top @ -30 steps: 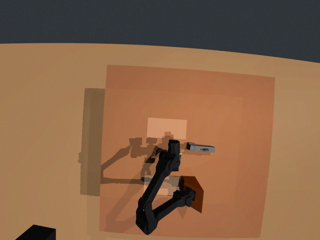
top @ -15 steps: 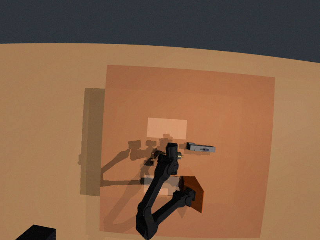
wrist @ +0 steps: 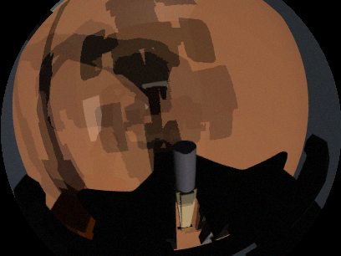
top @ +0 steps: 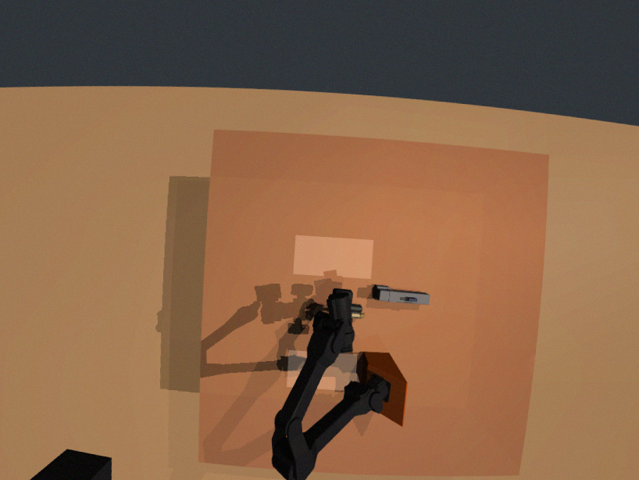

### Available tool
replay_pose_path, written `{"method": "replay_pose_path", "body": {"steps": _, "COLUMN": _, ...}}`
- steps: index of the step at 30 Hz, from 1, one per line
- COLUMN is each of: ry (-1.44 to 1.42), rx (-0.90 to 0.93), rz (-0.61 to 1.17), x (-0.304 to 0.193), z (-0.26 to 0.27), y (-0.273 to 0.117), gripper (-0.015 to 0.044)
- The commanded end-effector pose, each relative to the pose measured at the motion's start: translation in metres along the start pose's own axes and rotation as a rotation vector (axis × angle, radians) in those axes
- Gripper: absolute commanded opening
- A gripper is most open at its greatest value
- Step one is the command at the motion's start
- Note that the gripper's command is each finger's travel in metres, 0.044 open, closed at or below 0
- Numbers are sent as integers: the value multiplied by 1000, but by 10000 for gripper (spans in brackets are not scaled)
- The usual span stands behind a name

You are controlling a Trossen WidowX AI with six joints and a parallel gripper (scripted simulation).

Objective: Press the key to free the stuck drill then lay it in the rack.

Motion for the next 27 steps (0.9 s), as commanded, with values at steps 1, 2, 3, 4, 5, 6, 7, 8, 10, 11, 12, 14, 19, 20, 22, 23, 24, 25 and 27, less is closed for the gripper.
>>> {"method": "replay_pose_path", "body": {"steps": 1, "ry": 12, "rx": 4, "rz": 6, "x": -2, "z": 1, "y": 8, "gripper": 0}}
{"method": "replay_pose_path", "body": {"steps": 2, "ry": 12, "rx": 4, "rz": 6, "x": -1, "z": 1, "y": 9, "gripper": 0}}
{"method": "replay_pose_path", "body": {"steps": 3, "ry": 12, "rx": 4, "rz": 6, "x": -1, "z": 1, "y": 11, "gripper": 0}}
{"method": "replay_pose_path", "body": {"steps": 4, "ry": 12, "rx": 4, "rz": 6, "x": -1, "z": 1, "y": 12, "gripper": 0}}
{"method": "replay_pose_path", "body": {"steps": 5, "ry": 12, "rx": 4, "rz": 6, "x": -1, "z": 1, "y": 13, "gripper": 0}}
{"method": "replay_pose_path", "body": {"steps": 6, "ry": 12, "rx": 4, "rz": 6, "x": -1, "z": 1, "y": 14, "gripper": 0}}
{"method": "replay_pose_path", "body": {"steps": 7, "ry": 12, "rx": 4, "rz": 6, "x": -2, "z": 1, "y": 16, "gripper": 0}}
{"method": "replay_pose_path", "body": {"steps": 8, "ry": 12, "rx": 4, "rz": 6, "x": -2, "z": 2, "y": 17, "gripper": 0}}
{"method": "replay_pose_path", "body": {"steps": 10, "ry": 12, "rx": 4, "rz": 6, "x": -3, "z": 2, "y": 19, "gripper": 0}}
{"method": "replay_pose_path", "body": {"steps": 11, "ry": 12, "rx": 4, "rz": 6, "x": -3, "z": 2, "y": 19, "gripper": 0}}
{"method": "replay_pose_path", "body": {"steps": 12, "ry": 12, "rx": 4, "rz": 6, "x": -4, "z": 3, "y": 20, "gripper": 0}}
{"method": "replay_pose_path", "body": {"steps": 14, "ry": 12, "rx": 4, "rz": 6, "x": -5, "z": 3, "y": 21, "gripper": 0}}
{"method": "replay_pose_path", "body": {"steps": 19, "ry": 12, "rx": 4, "rz": 6, "x": -5, "z": 3, "y": 23, "gripper": 0}}
{"method": "replay_pose_path", "body": {"steps": 20, "ry": 12, "rx": 4, "rz": 6, "x": -5, "z": 3, "y": 23, "gripper": 0}}
{"method": "replay_pose_path", "body": {"steps": 22, "ry": 12, "rx": 4, "rz": 6, "x": -4, "z": 3, "y": 25, "gripper": 0}}
{"method": "replay_pose_path", "body": {"steps": 23, "ry": 12, "rx": 4, "rz": 6, "x": -4, "z": 2, "y": 26, "gripper": 0}}
{"method": "replay_pose_path", "body": {"steps": 24, "ry": 12, "rx": 4, "rz": 6, "x": -3, "z": 2, "y": 27, "gripper": 0}}
{"method": "replay_pose_path", "body": {"steps": 25, "ry": 12, "rx": 4, "rz": 6, "x": -3, "z": 2, "y": 29, "gripper": 0}}
{"method": "replay_pose_path", "body": {"steps": 27, "ry": 12, "rx": 4, "rz": 5, "x": -2, "z": 2, "y": 31, "gripper": 0}}
Point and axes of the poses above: the point midway between the two fingers, 35 mm back from their tips, its own y axis out along the fingers, its own z axis across the jaws, x = y × z, the point moved 9 cm from there along -y, back along the fingers, and after that the axes turned 3 degrees about y, right-handed, at the moved point
